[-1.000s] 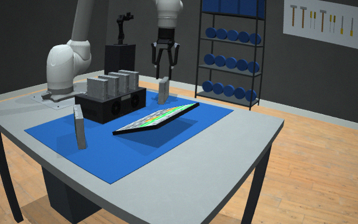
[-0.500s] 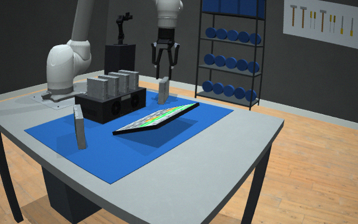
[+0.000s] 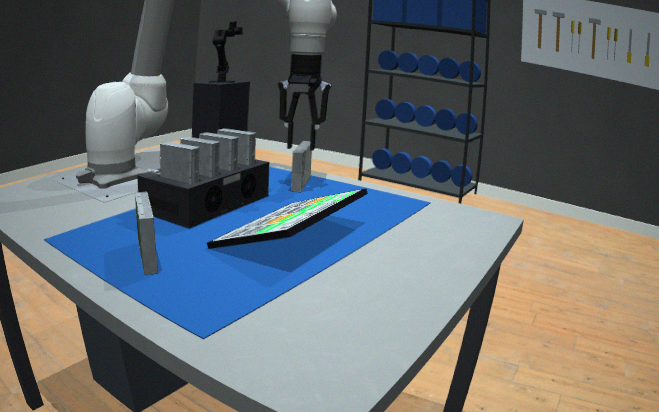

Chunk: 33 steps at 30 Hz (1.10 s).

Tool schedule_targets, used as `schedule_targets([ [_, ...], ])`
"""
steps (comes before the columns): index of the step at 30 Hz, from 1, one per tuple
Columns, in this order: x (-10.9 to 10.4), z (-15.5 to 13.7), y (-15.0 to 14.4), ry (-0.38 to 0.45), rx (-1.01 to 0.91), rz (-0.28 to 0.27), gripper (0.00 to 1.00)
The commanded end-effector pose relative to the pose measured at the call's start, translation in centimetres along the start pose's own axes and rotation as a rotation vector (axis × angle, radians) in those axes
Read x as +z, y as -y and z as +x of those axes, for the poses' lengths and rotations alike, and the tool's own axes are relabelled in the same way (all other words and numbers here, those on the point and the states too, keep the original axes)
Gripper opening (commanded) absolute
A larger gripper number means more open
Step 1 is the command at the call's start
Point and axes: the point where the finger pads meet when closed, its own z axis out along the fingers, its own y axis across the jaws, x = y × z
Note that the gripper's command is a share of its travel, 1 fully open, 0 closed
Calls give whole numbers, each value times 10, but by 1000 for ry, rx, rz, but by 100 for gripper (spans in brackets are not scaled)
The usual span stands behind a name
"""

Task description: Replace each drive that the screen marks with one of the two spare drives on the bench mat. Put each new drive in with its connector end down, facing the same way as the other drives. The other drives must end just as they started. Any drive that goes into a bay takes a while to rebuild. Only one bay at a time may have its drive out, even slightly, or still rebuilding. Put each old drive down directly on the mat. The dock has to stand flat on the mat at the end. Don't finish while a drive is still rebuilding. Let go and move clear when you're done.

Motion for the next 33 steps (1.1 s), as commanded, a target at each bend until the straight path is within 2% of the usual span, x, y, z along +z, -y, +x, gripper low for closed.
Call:
schedule_targets([
  [1, 3, 0, 0, 0, 0, 1, 40],
  [25, 44, 0, 0, 0, 0, 1, 40],
  [33, 52, 0, 0, 0, 0, 1, 40],
])
